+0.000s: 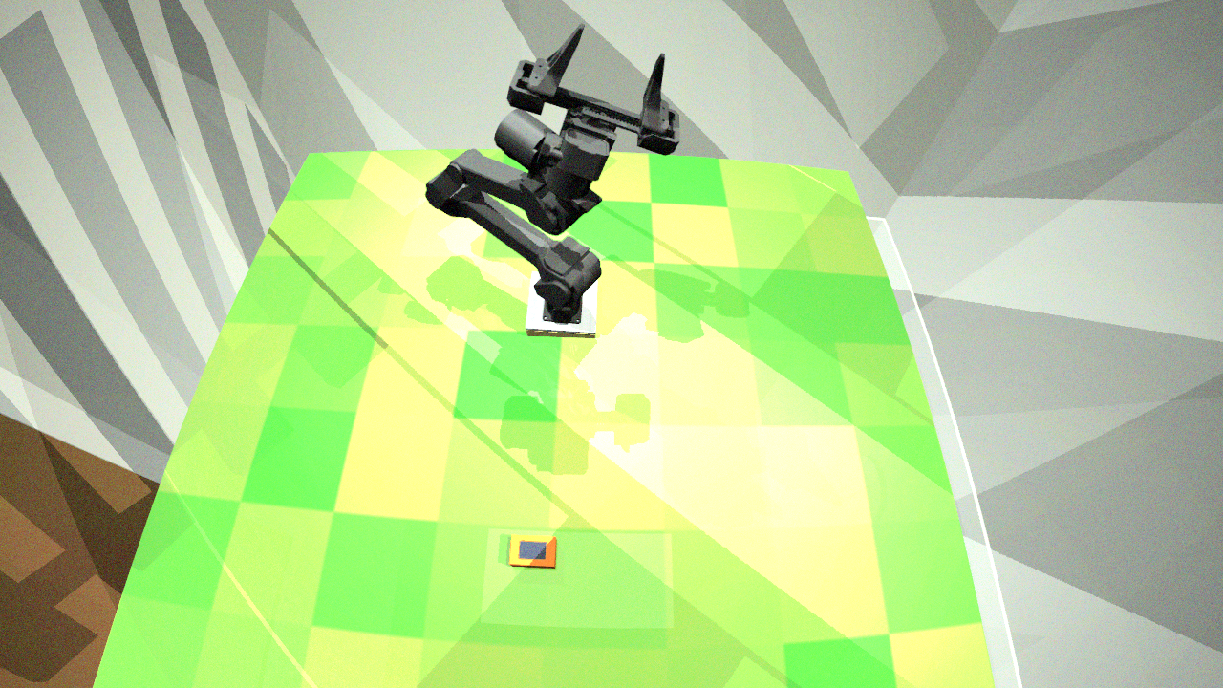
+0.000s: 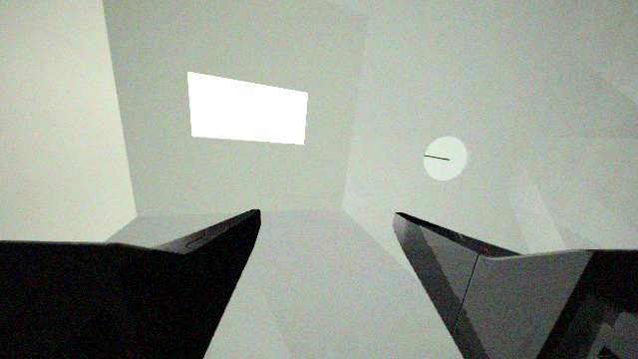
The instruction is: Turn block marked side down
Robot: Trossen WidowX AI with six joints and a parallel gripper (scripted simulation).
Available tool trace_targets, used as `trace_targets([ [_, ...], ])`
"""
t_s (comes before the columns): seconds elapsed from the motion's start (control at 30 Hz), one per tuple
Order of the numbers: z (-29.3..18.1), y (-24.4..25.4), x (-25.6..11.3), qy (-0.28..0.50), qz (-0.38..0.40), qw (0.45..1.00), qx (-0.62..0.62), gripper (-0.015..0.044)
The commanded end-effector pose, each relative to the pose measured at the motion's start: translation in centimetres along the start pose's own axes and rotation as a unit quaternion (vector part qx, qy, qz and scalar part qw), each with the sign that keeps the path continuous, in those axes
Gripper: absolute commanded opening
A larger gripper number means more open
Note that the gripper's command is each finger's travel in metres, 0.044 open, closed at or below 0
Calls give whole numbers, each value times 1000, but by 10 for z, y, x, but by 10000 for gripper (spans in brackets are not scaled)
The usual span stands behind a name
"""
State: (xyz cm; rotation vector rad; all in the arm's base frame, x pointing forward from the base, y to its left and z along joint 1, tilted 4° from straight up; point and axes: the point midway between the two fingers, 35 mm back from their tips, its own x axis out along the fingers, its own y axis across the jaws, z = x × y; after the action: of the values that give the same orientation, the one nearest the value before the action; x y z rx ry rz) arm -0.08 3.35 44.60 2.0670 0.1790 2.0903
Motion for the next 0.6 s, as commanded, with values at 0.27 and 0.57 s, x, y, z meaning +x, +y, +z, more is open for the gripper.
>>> trace_targets([
  [0.27, 77, -71, 37, -119, -178, 956, -202, 440],
  [0.57, 211, -142, 22, -216, -440, 779, -392, 440],
])
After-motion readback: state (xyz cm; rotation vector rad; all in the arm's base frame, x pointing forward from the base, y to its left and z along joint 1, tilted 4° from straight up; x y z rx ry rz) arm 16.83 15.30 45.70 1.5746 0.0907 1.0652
